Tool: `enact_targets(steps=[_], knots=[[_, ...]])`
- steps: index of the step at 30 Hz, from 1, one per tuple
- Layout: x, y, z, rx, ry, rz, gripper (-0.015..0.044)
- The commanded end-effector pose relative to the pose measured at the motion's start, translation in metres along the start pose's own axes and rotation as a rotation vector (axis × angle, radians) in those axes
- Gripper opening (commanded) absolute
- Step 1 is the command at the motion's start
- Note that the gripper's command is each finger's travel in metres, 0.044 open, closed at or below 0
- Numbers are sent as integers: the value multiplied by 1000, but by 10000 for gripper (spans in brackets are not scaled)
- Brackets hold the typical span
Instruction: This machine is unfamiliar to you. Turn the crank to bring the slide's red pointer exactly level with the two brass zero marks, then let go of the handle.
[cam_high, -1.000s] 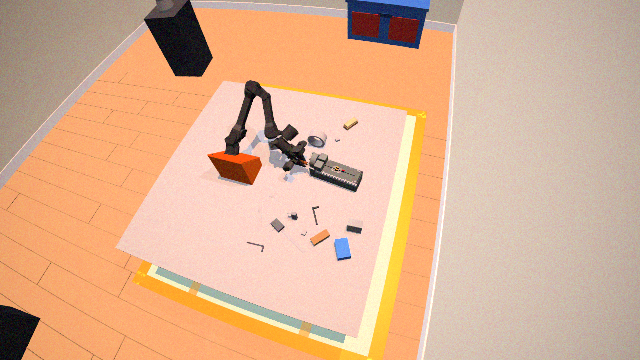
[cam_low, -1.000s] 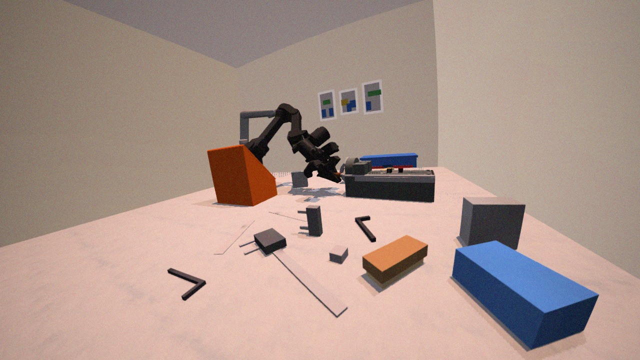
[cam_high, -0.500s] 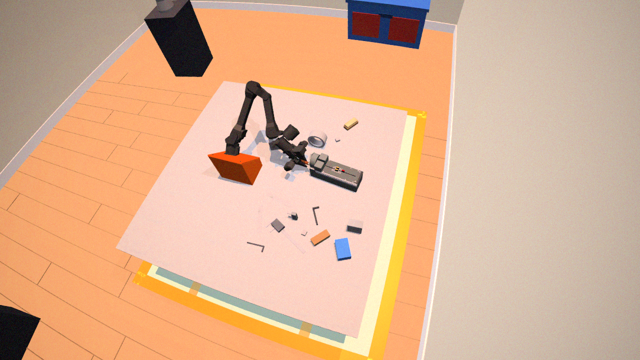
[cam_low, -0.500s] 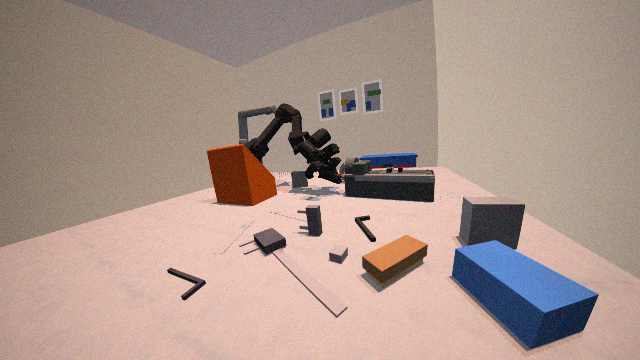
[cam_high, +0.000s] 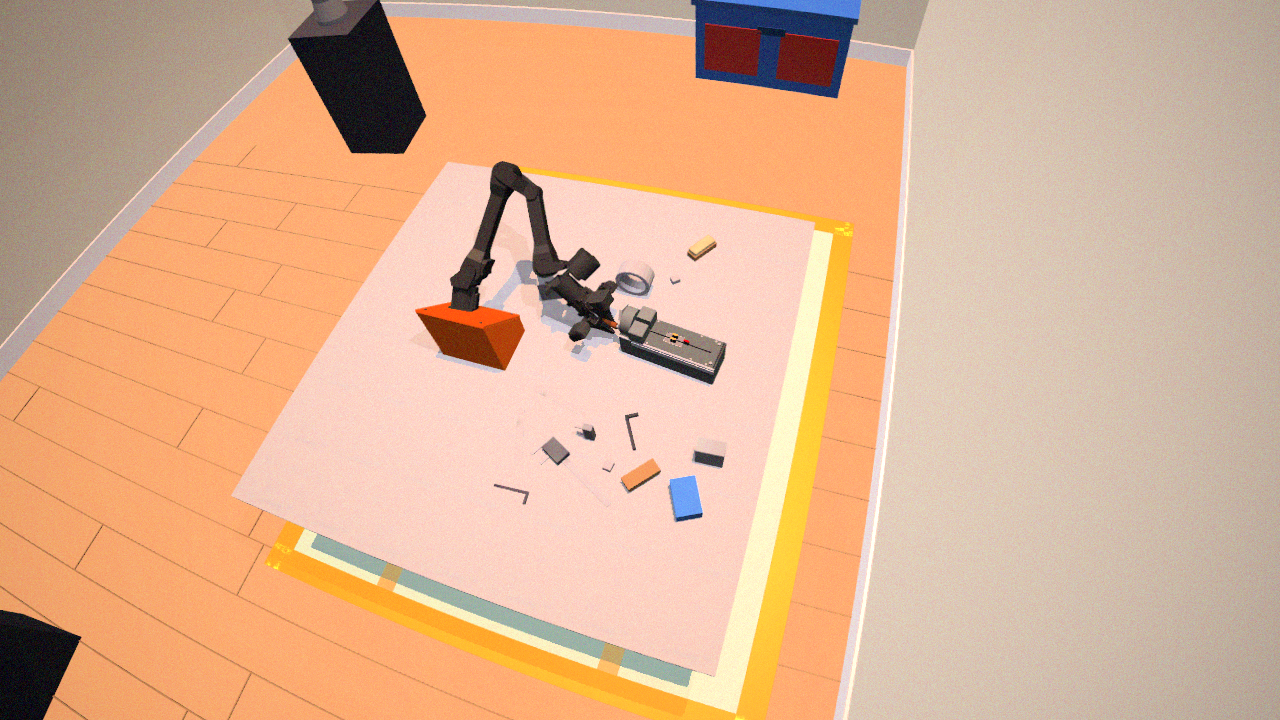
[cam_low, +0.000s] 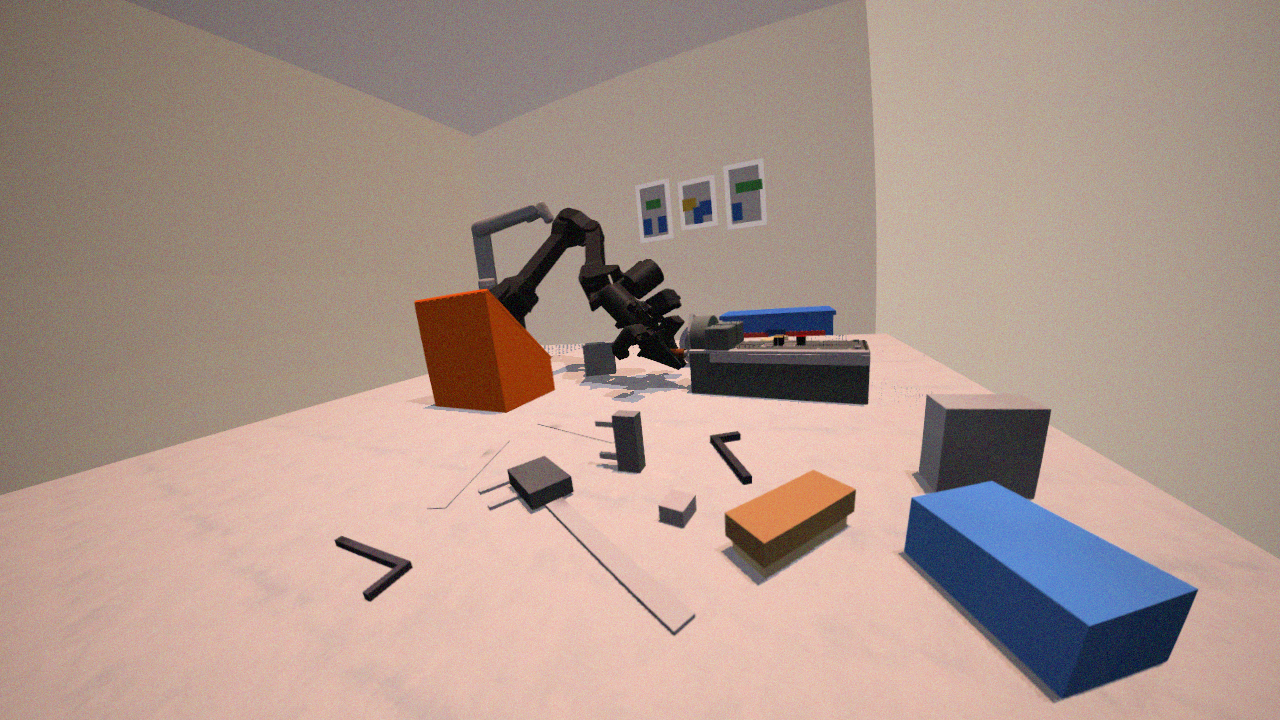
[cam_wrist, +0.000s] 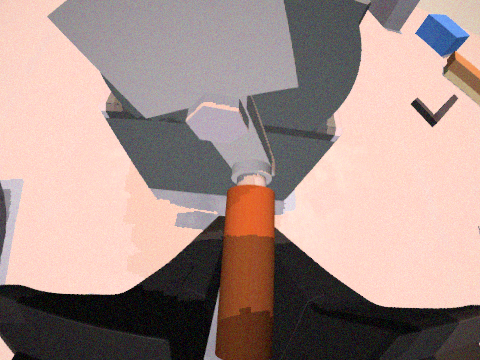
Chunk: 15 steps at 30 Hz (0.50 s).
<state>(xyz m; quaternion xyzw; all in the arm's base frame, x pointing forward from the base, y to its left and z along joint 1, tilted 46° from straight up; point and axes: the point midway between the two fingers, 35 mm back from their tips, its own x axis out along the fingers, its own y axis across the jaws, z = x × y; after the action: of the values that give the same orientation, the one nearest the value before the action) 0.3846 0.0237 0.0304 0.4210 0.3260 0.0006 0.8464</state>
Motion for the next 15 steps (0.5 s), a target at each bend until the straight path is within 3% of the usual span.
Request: enact_targets(steps=[1,15], knots=[[3,9,-3,-9,10,15,0],[3,11,-3,-9,10,16,0]])
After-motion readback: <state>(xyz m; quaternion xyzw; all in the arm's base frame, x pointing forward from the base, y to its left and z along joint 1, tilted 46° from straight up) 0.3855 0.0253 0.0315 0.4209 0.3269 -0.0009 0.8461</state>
